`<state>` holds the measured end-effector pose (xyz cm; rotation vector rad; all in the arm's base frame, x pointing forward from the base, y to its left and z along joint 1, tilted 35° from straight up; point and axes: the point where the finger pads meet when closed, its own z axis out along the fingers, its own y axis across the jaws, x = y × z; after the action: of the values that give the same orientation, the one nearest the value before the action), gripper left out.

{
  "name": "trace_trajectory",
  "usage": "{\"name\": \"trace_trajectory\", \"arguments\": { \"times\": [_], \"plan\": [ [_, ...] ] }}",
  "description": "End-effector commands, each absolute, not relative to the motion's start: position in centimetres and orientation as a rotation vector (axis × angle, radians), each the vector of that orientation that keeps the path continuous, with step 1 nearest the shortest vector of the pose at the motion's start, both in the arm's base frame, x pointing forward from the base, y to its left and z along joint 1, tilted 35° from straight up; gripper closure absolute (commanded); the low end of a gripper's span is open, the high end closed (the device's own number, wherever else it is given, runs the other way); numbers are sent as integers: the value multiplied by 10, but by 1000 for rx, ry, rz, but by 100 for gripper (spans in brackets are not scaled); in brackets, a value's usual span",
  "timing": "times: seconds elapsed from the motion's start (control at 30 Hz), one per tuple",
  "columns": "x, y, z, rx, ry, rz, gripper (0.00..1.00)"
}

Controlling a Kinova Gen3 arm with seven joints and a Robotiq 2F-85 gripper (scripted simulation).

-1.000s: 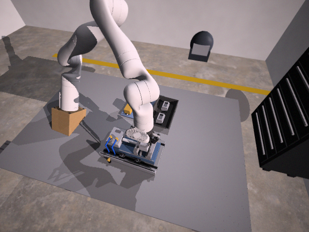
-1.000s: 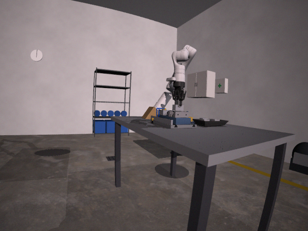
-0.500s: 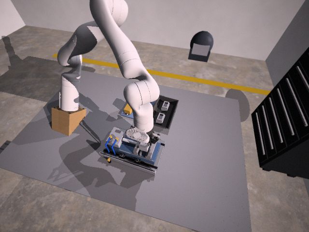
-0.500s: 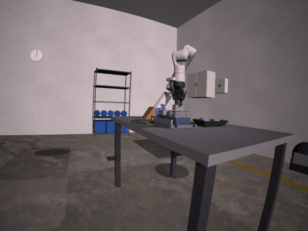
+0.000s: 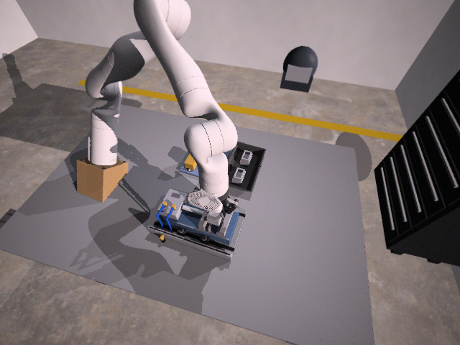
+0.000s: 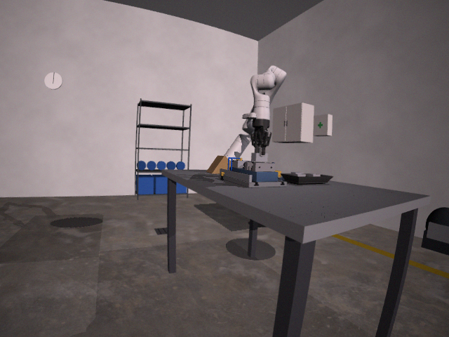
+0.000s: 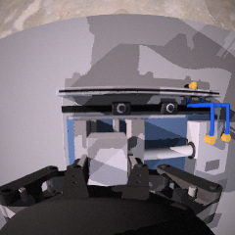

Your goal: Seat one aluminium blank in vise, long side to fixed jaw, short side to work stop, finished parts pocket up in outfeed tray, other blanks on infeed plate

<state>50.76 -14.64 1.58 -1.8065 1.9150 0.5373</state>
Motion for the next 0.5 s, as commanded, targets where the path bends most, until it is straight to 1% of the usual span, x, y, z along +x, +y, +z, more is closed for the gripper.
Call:
{"name": "trace_trajectory", "arguments": {
  "times": [0.0,0.47],
  "plan": [
    [508,-147,16,-1806,1916,535,100],
    [508,-145,14,-1806,1916,535,100]
  ]
}}
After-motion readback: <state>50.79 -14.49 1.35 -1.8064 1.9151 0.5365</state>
